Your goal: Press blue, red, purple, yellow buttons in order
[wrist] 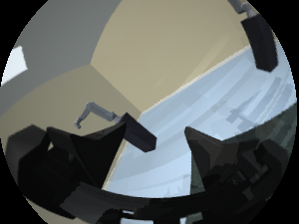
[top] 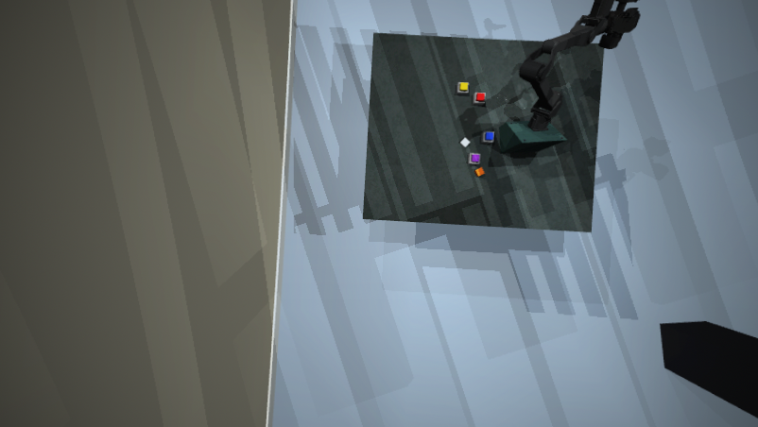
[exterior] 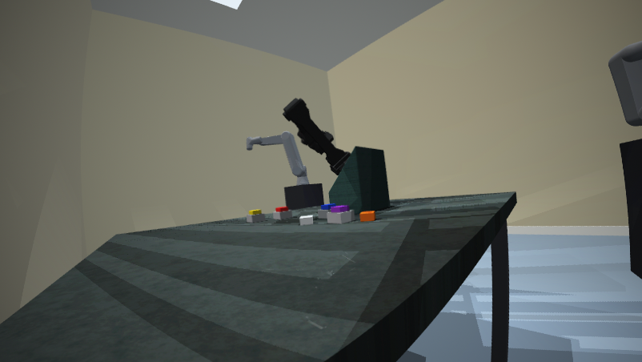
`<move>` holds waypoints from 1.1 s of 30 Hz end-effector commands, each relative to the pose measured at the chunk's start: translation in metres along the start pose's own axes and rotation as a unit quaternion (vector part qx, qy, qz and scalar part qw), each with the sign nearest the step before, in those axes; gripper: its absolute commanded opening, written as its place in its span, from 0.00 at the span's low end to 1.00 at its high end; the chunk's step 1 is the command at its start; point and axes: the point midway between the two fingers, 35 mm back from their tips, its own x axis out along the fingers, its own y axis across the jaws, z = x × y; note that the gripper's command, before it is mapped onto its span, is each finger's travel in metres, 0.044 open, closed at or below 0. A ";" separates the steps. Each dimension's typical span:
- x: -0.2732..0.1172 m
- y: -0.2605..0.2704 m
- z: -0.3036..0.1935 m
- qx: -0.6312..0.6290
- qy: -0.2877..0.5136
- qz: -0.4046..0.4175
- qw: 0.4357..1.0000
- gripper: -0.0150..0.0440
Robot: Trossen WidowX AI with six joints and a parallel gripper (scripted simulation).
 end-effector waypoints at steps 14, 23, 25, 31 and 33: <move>-0.037 -0.049 -0.153 -0.071 0.265 -0.102 0.956 0.93; -0.138 -0.080 -0.253 -0.166 0.476 -0.133 0.853 0.93; -0.167 -0.085 -0.268 -0.191 0.519 -0.132 0.823 0.93; -0.262 -0.100 -0.295 -0.265 0.637 -0.110 0.716 0.93; -0.295 -0.105 -0.297 -0.290 0.671 -0.097 0.675 0.93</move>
